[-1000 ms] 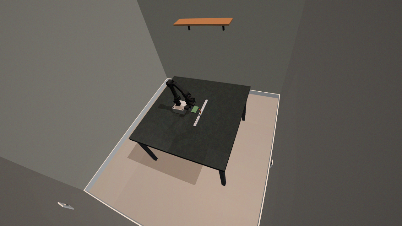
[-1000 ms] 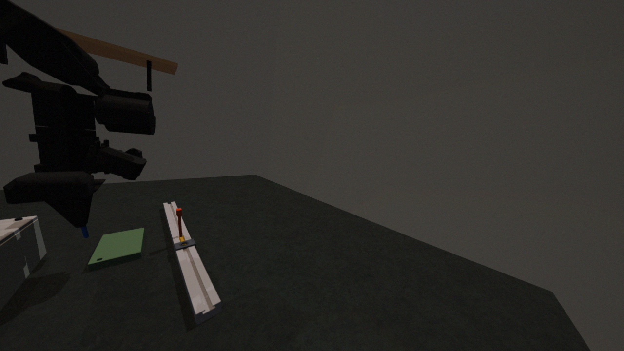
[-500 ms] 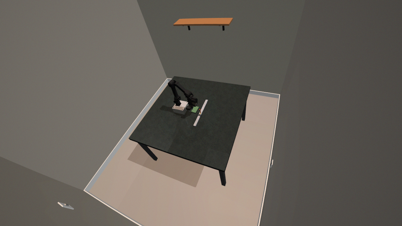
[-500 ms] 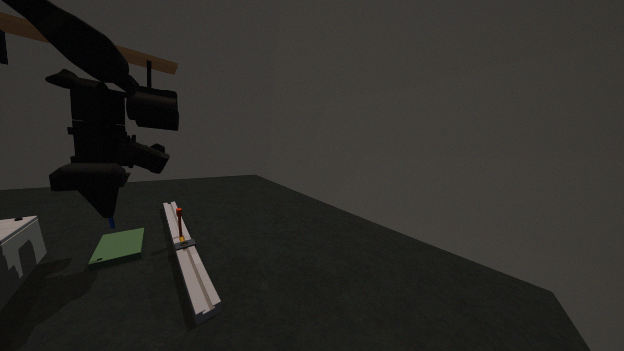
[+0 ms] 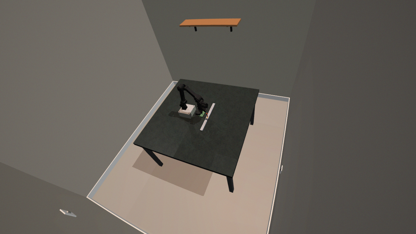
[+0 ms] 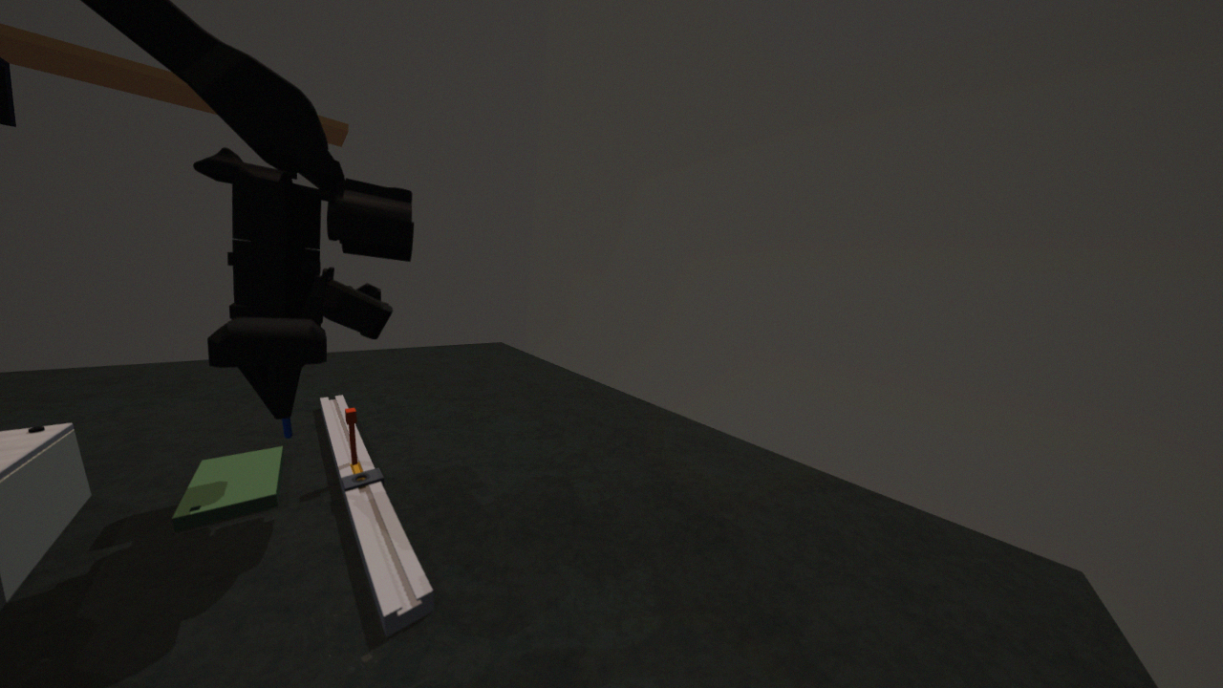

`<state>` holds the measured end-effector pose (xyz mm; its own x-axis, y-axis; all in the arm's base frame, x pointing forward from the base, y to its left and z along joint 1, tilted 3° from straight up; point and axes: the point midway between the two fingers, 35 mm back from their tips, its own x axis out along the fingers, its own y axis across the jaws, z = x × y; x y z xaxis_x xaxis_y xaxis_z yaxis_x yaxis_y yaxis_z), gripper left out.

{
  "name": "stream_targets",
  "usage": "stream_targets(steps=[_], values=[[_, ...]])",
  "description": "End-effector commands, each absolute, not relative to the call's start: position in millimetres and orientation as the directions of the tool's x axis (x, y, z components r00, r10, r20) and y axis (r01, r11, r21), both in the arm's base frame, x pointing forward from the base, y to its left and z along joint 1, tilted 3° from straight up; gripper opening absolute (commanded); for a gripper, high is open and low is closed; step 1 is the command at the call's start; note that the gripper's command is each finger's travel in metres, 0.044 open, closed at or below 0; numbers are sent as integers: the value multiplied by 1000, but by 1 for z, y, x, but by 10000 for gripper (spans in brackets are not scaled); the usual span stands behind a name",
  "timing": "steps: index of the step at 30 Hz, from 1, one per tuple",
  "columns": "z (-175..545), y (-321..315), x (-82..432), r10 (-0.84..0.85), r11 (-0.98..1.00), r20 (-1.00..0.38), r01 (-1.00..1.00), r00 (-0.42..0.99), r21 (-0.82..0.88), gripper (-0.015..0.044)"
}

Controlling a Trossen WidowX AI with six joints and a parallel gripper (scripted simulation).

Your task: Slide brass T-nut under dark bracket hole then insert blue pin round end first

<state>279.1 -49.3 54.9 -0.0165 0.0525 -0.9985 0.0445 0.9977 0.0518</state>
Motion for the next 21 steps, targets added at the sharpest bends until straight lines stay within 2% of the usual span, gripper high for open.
stream_targets(steps=[1, 16, 21], values=[[57, -54, 292, 48, 997, -999, 55, -12, 47, -150], [49, -69, 337, 48, 996, -999, 79, -26, 46, -150], [42, -69, 338, 48, 996, -998, 79, -27, 46, -150]])
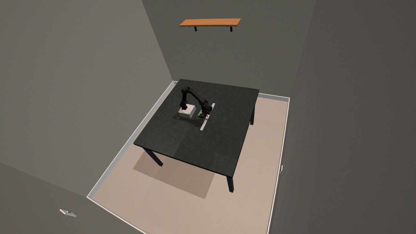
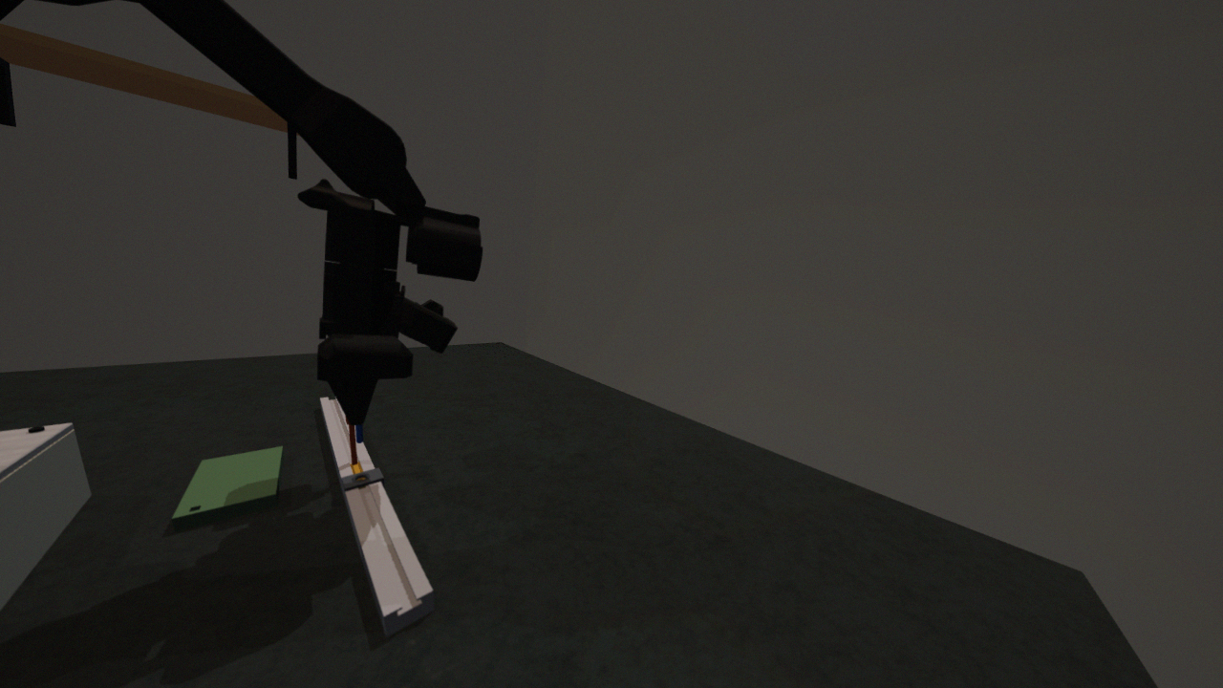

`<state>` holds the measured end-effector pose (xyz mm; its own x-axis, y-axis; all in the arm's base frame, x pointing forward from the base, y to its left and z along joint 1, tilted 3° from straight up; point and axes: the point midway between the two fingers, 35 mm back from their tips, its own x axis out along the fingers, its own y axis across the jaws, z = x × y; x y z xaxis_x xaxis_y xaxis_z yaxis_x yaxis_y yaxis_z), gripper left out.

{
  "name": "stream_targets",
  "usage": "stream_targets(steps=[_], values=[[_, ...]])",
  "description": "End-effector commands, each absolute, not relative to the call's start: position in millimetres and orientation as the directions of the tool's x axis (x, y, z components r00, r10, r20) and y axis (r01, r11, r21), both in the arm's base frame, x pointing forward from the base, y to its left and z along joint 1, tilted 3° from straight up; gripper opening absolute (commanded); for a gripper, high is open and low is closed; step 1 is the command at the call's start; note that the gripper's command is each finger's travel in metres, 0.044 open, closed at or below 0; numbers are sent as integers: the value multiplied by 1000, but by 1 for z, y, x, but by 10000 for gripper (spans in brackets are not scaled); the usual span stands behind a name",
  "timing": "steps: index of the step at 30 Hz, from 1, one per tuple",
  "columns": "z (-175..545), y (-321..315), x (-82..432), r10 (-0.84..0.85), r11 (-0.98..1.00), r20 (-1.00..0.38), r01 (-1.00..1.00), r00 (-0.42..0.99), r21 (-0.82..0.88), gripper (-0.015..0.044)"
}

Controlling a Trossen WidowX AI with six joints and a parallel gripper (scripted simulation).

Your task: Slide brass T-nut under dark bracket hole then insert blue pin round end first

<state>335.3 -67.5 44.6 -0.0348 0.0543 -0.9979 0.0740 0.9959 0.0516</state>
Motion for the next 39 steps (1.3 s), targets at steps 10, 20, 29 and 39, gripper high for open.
stream_targets(steps=[10, 20, 29, 39], values=[[18, -66, 330, 48, 996, -998, 75, -27, 46, -150], [18, -67, 336, 48, 996, -998, 72, -26, 46, -150], [18, -66, 331, 48, 996, -998, 71, -27, 46, -150], [18, -67, 337, 48, 996, -999, 70, -26, 46, -150]])
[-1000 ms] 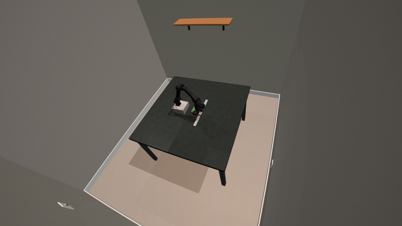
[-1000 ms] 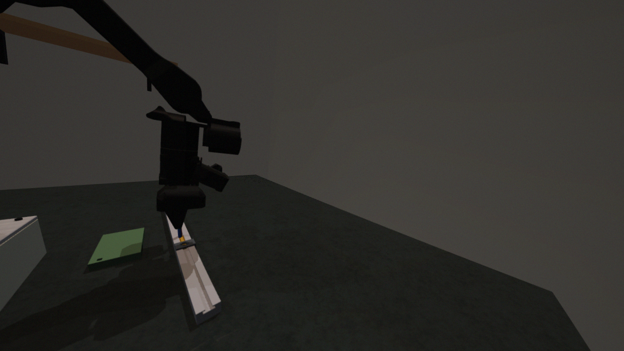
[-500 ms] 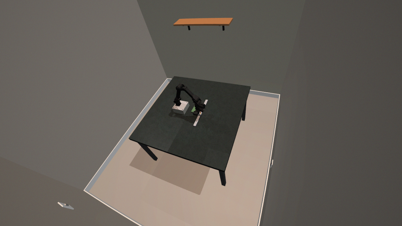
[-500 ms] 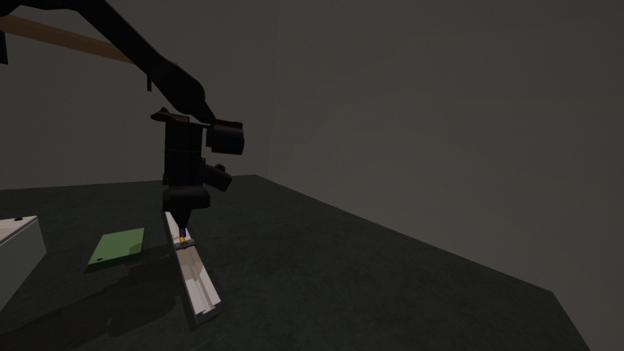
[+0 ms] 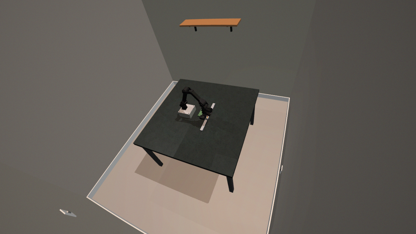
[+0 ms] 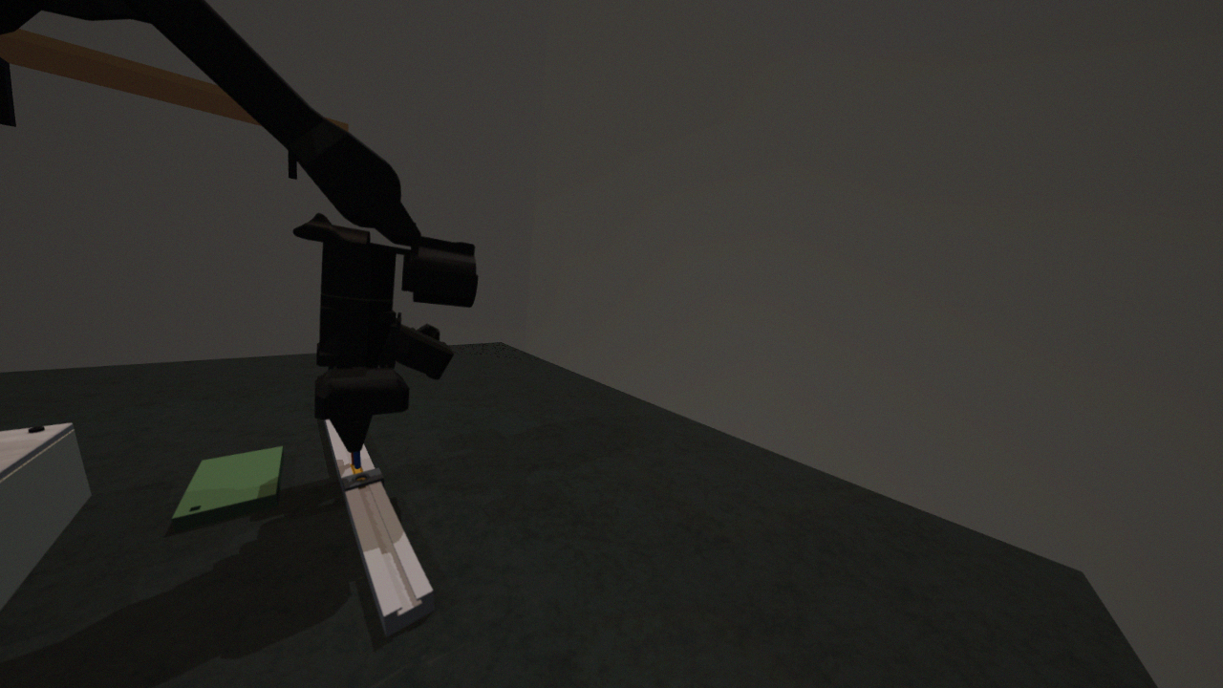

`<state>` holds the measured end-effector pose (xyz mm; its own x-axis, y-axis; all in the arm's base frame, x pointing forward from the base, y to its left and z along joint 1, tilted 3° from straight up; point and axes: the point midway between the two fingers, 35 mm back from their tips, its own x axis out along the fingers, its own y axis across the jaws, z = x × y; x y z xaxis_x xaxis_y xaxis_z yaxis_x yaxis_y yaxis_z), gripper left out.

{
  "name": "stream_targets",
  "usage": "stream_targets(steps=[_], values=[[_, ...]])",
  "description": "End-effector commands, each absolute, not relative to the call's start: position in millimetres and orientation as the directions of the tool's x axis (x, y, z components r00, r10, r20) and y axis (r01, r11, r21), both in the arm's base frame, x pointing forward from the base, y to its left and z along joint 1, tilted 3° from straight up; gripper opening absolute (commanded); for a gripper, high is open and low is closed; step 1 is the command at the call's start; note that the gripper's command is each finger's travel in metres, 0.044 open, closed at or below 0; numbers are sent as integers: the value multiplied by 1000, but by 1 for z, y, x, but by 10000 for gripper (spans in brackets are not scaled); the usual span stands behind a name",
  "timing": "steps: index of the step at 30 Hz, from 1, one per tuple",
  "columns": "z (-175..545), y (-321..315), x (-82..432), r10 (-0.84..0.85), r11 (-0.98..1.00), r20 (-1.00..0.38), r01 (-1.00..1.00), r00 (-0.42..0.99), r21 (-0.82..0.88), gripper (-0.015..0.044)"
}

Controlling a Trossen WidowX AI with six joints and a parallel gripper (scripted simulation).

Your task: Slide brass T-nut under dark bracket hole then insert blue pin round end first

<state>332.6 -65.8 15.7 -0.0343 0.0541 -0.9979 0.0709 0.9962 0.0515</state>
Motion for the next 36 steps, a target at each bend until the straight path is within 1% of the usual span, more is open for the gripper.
stream_targets(steps=[1, 36], values=[[18, -67, 338, 48, 996, -999, 70, -26, 46, -150], [1, -64, 332, 48, 997, -999, 69, -27, 46, -150]])
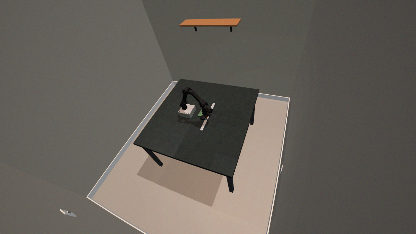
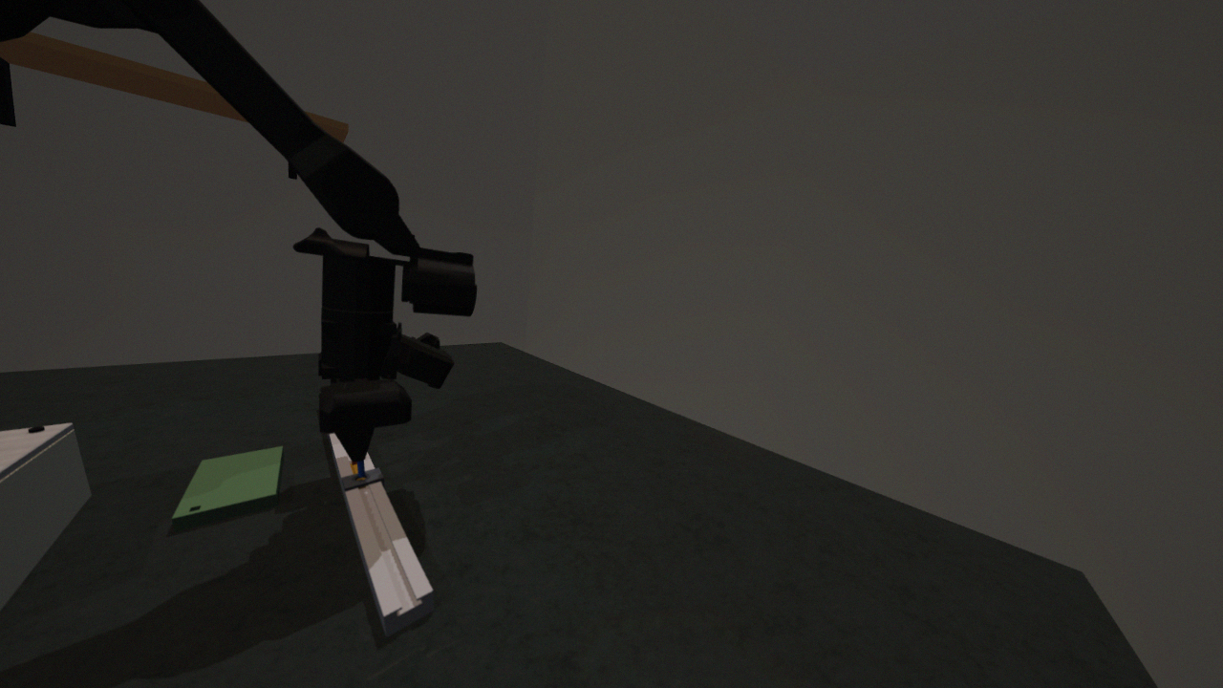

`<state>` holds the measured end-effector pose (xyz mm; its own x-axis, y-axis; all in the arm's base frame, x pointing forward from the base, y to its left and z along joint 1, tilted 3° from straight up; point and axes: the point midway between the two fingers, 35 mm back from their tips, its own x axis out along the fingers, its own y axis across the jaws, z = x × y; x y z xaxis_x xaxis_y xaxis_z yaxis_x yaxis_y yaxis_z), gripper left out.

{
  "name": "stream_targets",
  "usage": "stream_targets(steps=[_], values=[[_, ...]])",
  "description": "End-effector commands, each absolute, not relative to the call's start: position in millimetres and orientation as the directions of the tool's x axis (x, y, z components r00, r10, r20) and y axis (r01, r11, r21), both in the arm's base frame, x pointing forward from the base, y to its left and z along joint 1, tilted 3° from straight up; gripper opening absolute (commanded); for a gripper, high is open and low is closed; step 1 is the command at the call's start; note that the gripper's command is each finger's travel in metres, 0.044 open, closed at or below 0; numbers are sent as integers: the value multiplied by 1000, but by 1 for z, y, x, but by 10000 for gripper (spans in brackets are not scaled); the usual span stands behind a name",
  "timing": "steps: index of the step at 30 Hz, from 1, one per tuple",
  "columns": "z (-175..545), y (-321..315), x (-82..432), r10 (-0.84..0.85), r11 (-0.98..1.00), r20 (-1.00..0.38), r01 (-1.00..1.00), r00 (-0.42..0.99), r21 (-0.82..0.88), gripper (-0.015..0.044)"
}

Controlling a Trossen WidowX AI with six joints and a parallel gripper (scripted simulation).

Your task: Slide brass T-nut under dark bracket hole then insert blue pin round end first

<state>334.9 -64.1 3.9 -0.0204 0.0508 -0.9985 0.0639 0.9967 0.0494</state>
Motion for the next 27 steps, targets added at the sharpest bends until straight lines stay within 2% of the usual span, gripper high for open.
stream_targets(steps=[1, 27], values=[[0, -64, 332, 48, 997, -999, 69, -27, 46, -150], [-6, -63, 332, 49, 997, -998, 63, -25, 47, -150]])
